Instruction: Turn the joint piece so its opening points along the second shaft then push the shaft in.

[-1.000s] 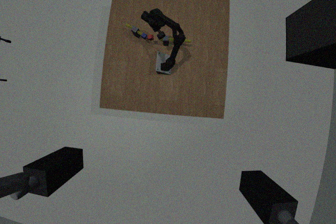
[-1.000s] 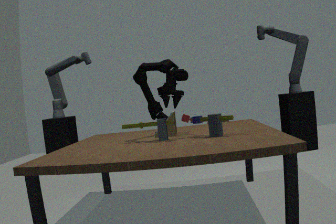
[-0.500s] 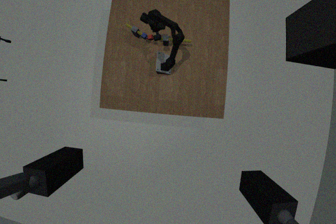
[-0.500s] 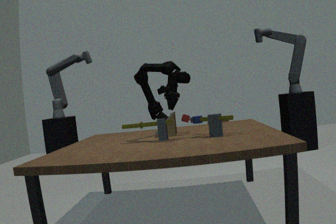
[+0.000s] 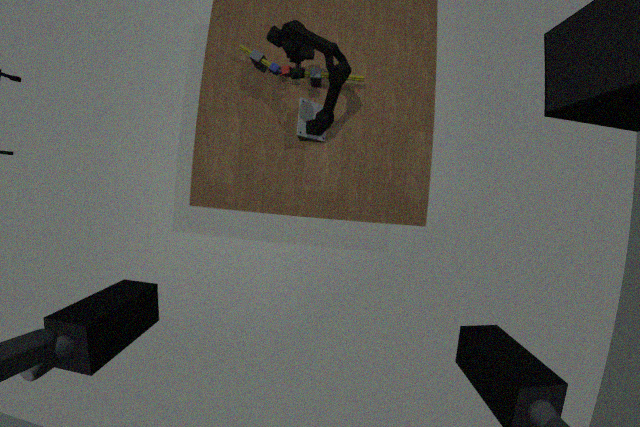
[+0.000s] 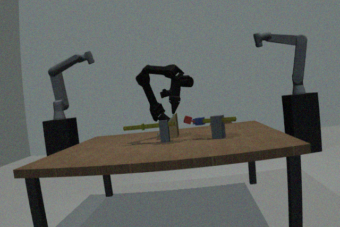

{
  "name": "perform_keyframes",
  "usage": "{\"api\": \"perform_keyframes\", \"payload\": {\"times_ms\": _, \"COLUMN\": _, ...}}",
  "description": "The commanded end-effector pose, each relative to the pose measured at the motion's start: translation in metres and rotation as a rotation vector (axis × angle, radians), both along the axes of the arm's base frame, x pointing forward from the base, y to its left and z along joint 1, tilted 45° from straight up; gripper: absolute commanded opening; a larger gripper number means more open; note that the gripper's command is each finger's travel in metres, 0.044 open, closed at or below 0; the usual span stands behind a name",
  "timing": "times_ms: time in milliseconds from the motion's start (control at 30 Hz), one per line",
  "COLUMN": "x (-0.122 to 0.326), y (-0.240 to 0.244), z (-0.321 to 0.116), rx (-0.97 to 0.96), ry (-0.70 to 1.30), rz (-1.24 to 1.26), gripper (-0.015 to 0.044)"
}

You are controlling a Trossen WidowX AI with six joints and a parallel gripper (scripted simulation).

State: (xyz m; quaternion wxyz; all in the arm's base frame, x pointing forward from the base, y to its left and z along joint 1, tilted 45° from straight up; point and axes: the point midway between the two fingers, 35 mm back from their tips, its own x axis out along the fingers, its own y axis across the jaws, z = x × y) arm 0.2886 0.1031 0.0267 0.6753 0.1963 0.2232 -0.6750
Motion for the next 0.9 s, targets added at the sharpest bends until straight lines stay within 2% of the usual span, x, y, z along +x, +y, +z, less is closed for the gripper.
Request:
{"api": "perform_keyframes", "payload": {"times_ms": 0, "x": -0.001, "y": -0.015, "z": -0.014, "rx": -0.008, "ry": 0.006, "rz": -0.001, "gripper": 0.044}}
{"api": "perform_keyframes", "payload": {"times_ms": 367, "x": -0.003, "y": -0.035, "z": -0.034, "rx": -0.011, "ry": 0.006, "rz": -0.001, "gripper": 0.044}}
{"api": "perform_keyframes", "payload": {"times_ms": 867, "x": -0.006, "y": 0.012, "z": -0.08, "rx": -0.005, "ry": 0.005, "rz": -0.001, "gripper": 0.044}}
